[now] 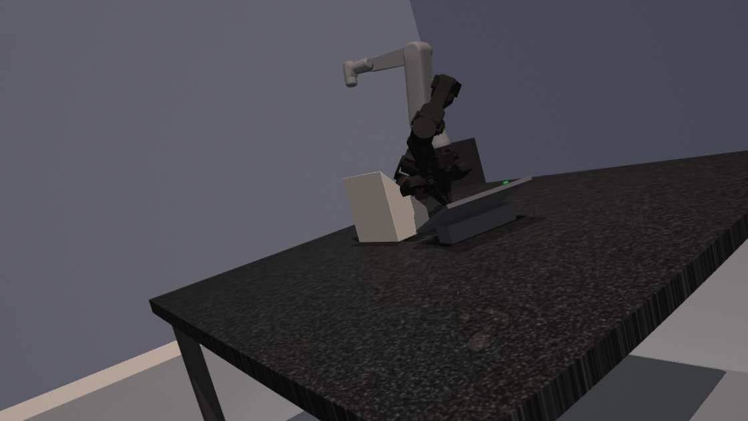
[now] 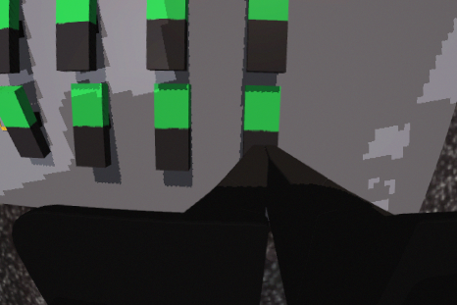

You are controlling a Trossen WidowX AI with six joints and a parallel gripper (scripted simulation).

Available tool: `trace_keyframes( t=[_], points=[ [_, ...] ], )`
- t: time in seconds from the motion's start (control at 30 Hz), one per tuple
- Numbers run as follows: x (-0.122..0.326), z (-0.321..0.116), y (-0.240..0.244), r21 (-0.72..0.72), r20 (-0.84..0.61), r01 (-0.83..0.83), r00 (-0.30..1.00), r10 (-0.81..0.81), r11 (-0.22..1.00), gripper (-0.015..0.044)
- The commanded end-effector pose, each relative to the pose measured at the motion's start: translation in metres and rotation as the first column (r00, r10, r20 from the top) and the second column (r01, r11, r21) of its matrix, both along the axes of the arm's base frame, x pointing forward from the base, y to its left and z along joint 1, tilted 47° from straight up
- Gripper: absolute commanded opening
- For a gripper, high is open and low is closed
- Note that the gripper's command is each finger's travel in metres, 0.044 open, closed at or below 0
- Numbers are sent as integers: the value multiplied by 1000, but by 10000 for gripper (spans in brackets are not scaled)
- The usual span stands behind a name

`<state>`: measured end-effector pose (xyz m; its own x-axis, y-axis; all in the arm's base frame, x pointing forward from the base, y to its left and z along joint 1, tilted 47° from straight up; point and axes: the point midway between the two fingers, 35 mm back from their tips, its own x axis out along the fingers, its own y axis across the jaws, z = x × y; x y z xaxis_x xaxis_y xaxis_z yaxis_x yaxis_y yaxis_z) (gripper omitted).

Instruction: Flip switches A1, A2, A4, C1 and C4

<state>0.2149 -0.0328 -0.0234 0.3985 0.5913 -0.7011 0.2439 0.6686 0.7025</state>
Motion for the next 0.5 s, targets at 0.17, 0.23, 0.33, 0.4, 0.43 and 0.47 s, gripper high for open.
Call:
trace_keyframes(
  t=[0.17,0.23,0.33,0.4,0.43,0.47],
  points=[
    [0,-1,2,8,-3,4,1000,-4,1000,0],
    [0,-1,2,8,-3,4,1000,-4,1000,0],
    [0,-1,2,8,-3,4,1000,-4,1000,0],
    [0,-2,3,8,-3,4,1000,-4,1000,0],
    [0,-2,3,8,-3,4,1000,-4,1000,0],
    [0,-2,3,8,-3,4,1000,-4,1000,0]
  ],
)
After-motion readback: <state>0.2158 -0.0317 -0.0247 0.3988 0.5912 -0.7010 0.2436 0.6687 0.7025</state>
